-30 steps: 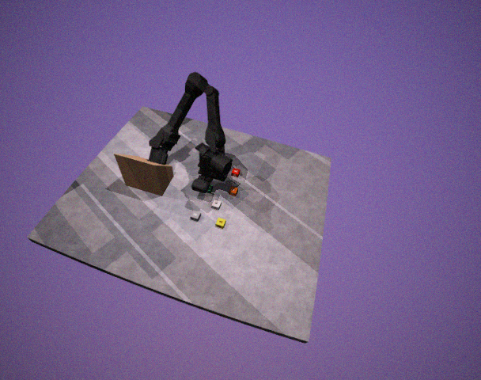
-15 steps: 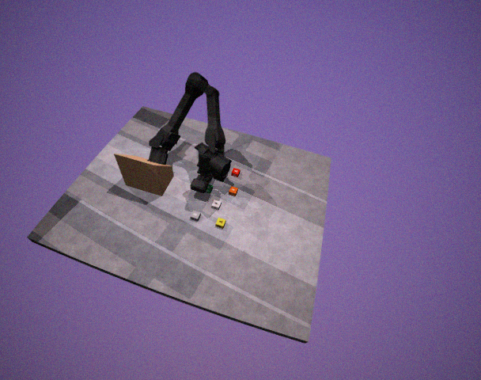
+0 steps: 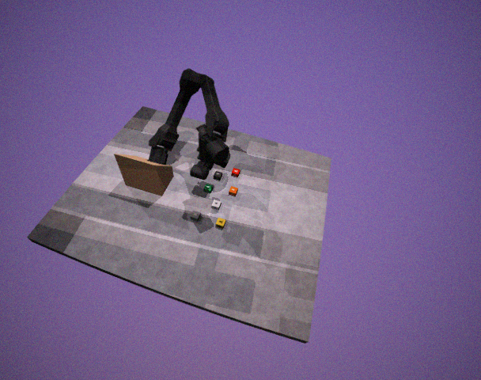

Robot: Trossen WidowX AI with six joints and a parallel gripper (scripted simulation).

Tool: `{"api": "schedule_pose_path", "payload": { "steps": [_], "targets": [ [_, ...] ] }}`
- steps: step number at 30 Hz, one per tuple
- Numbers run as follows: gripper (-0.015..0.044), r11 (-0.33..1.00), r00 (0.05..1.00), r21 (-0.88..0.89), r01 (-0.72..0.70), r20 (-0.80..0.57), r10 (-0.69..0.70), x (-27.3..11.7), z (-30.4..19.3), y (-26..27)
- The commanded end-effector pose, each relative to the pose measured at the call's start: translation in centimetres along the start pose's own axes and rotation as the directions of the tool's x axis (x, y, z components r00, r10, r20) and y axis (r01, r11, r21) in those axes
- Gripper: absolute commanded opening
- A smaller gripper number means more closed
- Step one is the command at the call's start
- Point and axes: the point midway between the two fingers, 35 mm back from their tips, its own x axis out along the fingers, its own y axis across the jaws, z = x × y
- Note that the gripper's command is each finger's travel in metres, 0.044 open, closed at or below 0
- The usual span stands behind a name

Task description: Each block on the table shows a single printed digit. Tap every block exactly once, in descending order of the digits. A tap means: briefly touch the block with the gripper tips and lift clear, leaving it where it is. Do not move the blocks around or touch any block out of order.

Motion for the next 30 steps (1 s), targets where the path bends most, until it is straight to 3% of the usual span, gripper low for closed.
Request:
{"api": "schedule_pose_path", "payload": {
  "steps": [1,6,10,16,24,26,30],
  "targets": [
    [0.0020,1.000,1.000,-0.009,0.004,-0.009,-0.004,-1.4,-0.3,0.3],
    [0.0020,1.000,1.000,-0.009,0.017,-0.007,-0.017,-1.6,1.7,1.9],
    [0.0020,1.000,1.000,-0.008,0.023,-0.001,-0.023,-1.8,6.1,7.5],
    [0.0020,1.000,1.000,-0.014,-0.003,-0.005,0.003,-1.4,8.8,14.7],
    [0.0020,1.000,1.000,-0.014,-0.004,-0.005,0.004,-1.3,8.8,14.9],
    [0.0020,1.000,1.000,-0.014,-0.002,-0.005,0.002,-0.3,8.9,14.8],
    [0.0020,1.000,1.000,-0.015,-0.005,-0.004,0.005,5.7,8.9,14.9]
  ]
}}
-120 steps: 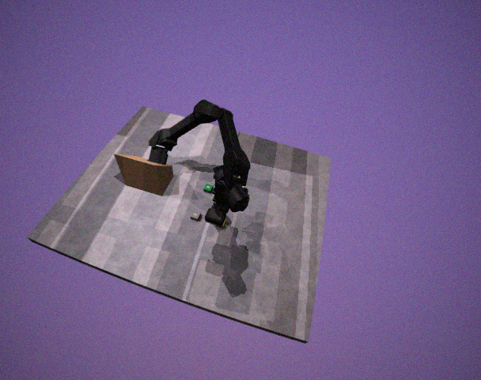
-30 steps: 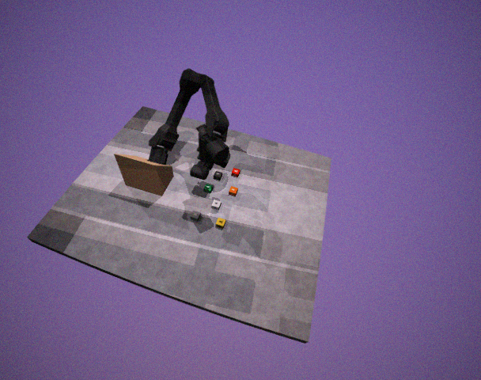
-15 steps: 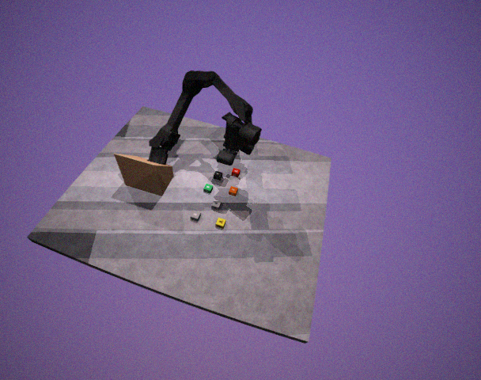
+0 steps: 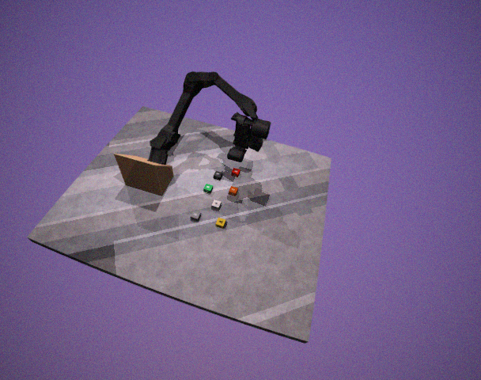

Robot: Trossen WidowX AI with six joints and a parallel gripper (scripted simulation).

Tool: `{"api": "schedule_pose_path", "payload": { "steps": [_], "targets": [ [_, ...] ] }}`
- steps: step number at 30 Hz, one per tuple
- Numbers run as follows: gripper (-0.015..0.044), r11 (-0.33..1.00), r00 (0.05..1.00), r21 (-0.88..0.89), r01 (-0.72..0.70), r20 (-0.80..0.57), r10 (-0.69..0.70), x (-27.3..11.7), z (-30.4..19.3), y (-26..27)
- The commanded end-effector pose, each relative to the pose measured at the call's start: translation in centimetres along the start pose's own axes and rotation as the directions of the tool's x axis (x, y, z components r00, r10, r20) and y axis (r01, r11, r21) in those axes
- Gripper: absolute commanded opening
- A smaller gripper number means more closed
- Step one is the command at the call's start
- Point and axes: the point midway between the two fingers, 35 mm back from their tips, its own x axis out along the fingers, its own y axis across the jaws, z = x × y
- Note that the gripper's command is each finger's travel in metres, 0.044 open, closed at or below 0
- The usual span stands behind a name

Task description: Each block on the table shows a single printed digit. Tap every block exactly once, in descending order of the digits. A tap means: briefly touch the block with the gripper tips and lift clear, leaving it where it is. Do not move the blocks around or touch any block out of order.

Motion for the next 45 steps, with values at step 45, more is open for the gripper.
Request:
{"api": "schedule_pose_path", "payload": {
  "steps": [45],
  "targets": [
    [0.0020,1.000,1.000,0.000,-0.014,-0.017,0.014,5.3,-0.7,0.6]
  ]
}}
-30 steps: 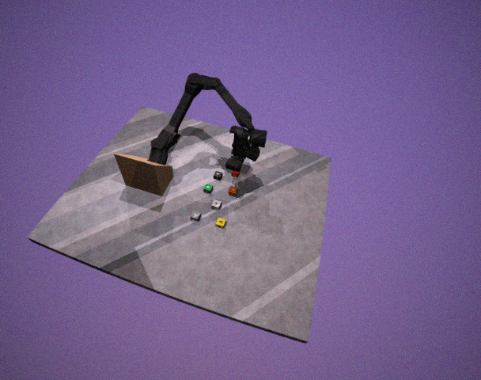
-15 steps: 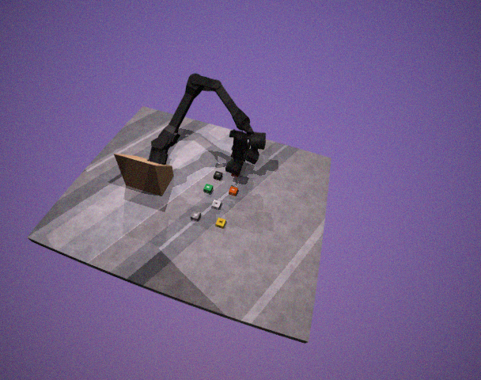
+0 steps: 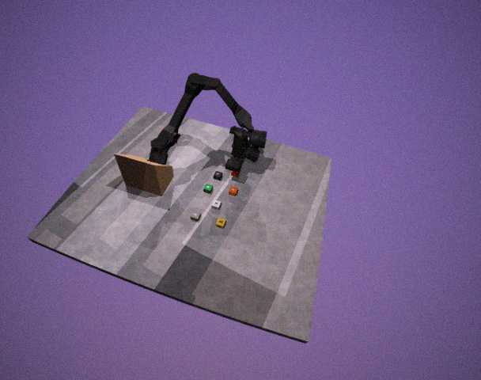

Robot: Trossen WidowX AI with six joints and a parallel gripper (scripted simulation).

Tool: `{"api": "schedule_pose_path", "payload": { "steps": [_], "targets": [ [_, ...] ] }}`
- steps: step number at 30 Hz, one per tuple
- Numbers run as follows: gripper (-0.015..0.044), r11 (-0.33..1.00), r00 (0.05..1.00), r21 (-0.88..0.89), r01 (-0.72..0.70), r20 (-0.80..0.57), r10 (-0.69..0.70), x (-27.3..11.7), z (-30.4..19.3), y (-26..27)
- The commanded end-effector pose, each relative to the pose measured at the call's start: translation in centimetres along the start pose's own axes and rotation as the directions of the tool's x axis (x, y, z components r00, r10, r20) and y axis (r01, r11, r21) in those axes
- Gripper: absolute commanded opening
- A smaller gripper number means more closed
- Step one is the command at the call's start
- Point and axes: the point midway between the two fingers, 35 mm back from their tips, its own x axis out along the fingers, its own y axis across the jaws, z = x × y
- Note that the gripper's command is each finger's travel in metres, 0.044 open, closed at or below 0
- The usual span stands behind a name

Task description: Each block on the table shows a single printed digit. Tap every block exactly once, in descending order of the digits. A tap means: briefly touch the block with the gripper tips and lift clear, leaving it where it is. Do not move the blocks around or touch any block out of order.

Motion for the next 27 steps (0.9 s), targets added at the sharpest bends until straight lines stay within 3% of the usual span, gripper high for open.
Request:
{"api": "schedule_pose_path", "payload": {
  "steps": [1,6,14,20,27],
  "targets": [
    [0.0020,1.000,1.000,-0.008,-0.004,-0.003,0.004,-1.5,0.0,0.2],
    [0.0020,1.000,1.000,-0.007,-0.002,-0.004,0.002,-8.3,-0.1,0.2],
    [0.0020,1.000,1.000,-0.007,0.000,-0.003,0.000,-8.5,0.0,-0.2],
    [0.0020,1.000,1.000,-0.002,0.028,0.002,-0.028,-8.9,1.2,-9.8],
    [0.0020,1.000,1.000,-0.005,0.018,-0.002,-0.018,-8.8,-0.7,-19.8]
  ]
}}
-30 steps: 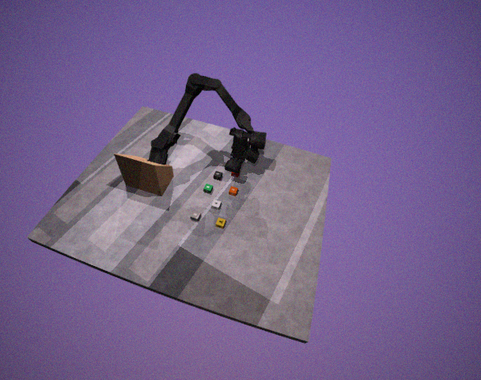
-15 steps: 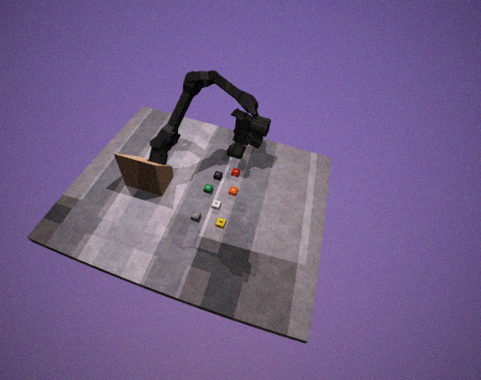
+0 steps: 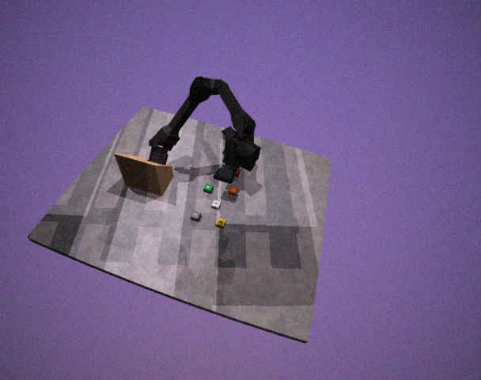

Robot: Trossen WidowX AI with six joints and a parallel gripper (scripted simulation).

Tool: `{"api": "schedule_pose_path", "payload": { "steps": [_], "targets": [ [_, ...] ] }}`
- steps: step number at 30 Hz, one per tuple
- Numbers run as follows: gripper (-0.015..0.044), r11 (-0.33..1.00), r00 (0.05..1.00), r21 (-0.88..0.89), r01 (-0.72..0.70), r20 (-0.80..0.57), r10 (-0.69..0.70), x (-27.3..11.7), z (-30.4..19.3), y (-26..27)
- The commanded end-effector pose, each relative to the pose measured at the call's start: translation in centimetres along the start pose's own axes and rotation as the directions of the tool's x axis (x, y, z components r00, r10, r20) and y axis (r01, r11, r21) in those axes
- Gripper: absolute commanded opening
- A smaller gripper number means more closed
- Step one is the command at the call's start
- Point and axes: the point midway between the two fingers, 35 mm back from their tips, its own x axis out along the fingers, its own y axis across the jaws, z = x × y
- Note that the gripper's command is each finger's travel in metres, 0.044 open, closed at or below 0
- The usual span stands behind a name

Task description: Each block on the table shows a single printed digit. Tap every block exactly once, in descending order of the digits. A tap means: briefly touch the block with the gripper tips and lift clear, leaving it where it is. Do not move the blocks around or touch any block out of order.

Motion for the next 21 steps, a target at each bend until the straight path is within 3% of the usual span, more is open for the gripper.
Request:
{"api": "schedule_pose_path", "payload": {
  "steps": [1,10,16,21],
  "targets": [
    [0.0020,1.000,1.000,0.003,-0.015,-0.016,0.015,0.7,-2.1,-6.6],
    [0.0020,1.000,1.000,0.002,-0.019,-0.017,0.019,1.0,-2.5,-7.4],
    [0.0020,1.000,1.000,0.002,-0.023,-0.016,0.023,8.6,-2.6,-7.2],
    [0.0020,1.000,1.000,0.002,-0.023,-0.016,0.023,8.9,-2.6,-7.2]
  ]
}}
